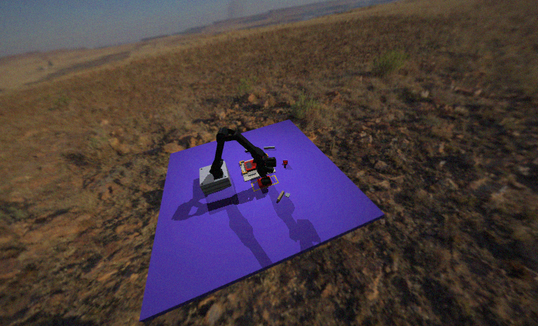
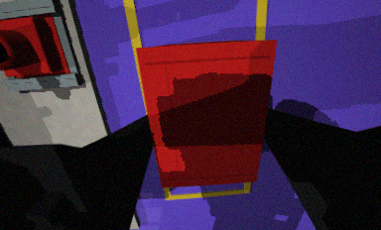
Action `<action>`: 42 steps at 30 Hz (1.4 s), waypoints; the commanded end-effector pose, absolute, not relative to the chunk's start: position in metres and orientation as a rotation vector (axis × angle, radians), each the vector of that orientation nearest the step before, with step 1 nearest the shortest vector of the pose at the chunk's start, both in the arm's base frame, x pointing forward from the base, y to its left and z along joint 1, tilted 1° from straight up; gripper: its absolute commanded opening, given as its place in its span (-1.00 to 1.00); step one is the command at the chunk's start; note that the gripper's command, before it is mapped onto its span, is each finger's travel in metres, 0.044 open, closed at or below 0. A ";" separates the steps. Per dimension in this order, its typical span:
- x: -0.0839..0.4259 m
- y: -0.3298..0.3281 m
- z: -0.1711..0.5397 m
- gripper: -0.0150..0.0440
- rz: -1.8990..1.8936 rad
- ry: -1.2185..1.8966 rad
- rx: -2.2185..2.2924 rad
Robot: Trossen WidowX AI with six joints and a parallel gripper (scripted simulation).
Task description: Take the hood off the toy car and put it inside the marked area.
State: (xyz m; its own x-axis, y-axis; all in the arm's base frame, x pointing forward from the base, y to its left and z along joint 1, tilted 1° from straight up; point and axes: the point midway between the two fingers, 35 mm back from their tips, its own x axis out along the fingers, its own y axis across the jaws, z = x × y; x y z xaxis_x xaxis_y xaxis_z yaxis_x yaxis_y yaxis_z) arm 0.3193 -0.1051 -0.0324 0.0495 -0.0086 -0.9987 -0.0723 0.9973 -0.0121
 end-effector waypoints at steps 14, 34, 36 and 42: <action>0.319 -0.105 -0.032 0.75 0.049 1.521 -0.065; 0.316 -0.105 0.041 1.00 0.054 1.524 -0.060; 0.316 -0.105 0.041 1.00 0.054 1.524 -0.060; 0.316 -0.105 0.041 1.00 0.054 1.524 -0.060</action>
